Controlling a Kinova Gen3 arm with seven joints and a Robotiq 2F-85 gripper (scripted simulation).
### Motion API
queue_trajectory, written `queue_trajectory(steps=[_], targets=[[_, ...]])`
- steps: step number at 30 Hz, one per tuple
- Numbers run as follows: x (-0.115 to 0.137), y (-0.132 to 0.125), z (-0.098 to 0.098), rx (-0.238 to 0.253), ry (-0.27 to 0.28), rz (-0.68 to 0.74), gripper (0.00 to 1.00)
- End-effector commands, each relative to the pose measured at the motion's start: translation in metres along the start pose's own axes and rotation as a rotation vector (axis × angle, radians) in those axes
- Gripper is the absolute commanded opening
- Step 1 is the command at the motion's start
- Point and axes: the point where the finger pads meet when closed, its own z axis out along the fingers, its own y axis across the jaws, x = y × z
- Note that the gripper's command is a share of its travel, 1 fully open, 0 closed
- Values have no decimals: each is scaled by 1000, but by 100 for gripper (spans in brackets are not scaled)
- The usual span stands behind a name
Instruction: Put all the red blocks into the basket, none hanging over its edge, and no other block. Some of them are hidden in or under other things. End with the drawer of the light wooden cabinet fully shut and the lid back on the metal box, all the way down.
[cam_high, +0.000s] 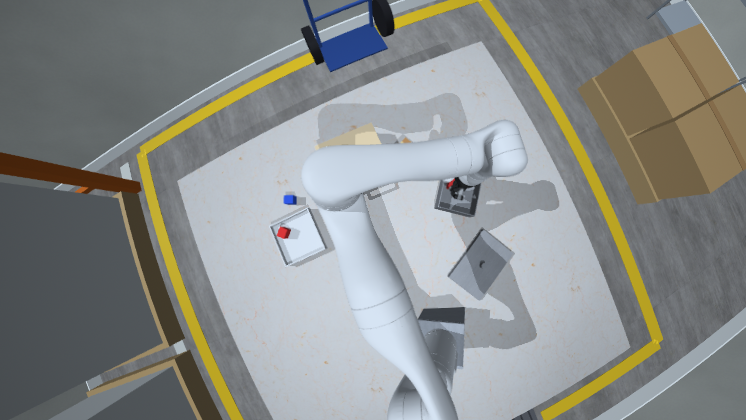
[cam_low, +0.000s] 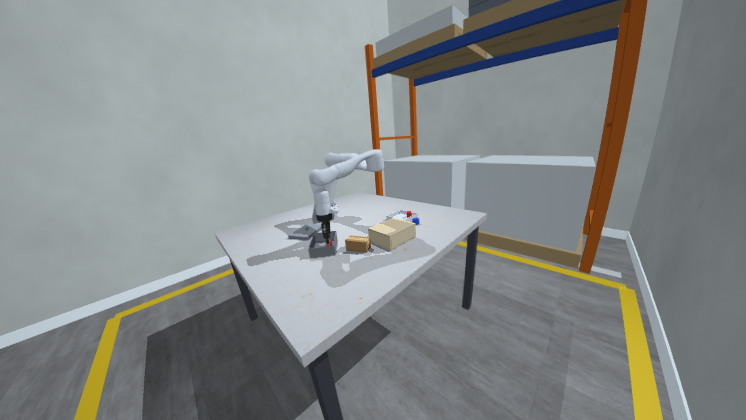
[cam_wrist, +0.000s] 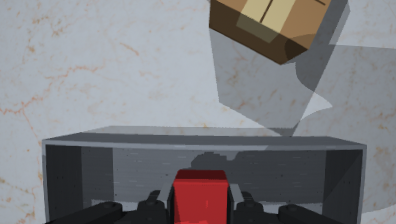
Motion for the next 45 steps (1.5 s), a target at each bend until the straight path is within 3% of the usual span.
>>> queue_trajectory(steps=[1, 13, 39, 45], targets=[[0, 0, -2, -1, 0, 0, 10], [0, 0, -20, -1, 0, 0, 10], [0, 0, -117, -1, 0, 0, 10], [0, 0, -129, -1, 0, 0, 10]])
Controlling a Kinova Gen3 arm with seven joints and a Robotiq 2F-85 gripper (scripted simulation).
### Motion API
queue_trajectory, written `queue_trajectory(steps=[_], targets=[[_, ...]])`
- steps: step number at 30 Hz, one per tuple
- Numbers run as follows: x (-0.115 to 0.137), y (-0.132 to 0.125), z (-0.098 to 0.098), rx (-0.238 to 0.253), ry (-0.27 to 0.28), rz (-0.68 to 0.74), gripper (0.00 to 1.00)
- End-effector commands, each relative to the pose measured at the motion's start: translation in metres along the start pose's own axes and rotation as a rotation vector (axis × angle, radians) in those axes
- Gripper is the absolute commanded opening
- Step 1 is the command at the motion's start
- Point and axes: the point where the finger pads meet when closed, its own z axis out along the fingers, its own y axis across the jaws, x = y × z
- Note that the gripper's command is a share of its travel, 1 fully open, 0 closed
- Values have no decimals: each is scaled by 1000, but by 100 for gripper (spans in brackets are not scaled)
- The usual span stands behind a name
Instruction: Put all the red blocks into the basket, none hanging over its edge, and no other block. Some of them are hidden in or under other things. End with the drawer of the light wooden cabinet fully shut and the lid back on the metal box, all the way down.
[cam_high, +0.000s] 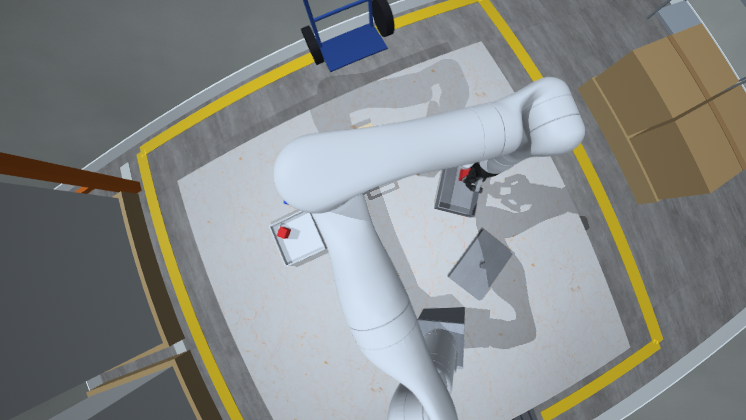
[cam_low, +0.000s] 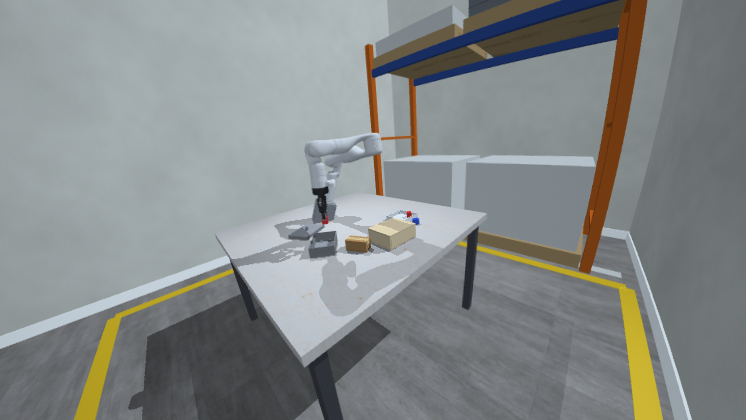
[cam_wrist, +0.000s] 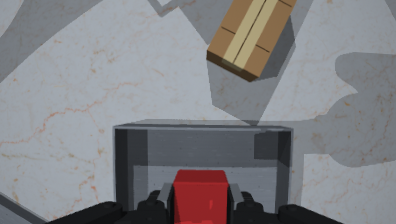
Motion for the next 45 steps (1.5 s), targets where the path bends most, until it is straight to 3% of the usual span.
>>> queue_trajectory(steps=[1, 10, 27, 36, 45], targets=[[0, 0, -4, -1, 0, 0, 10], [0, 0, -16, -1, 0, 0, 10], [5, 0, -17, -1, -2, -31, 10], [23, 1, -17, 1, -10, -134, 10], [70, -2, -16, 6, -27, -404, 10]])
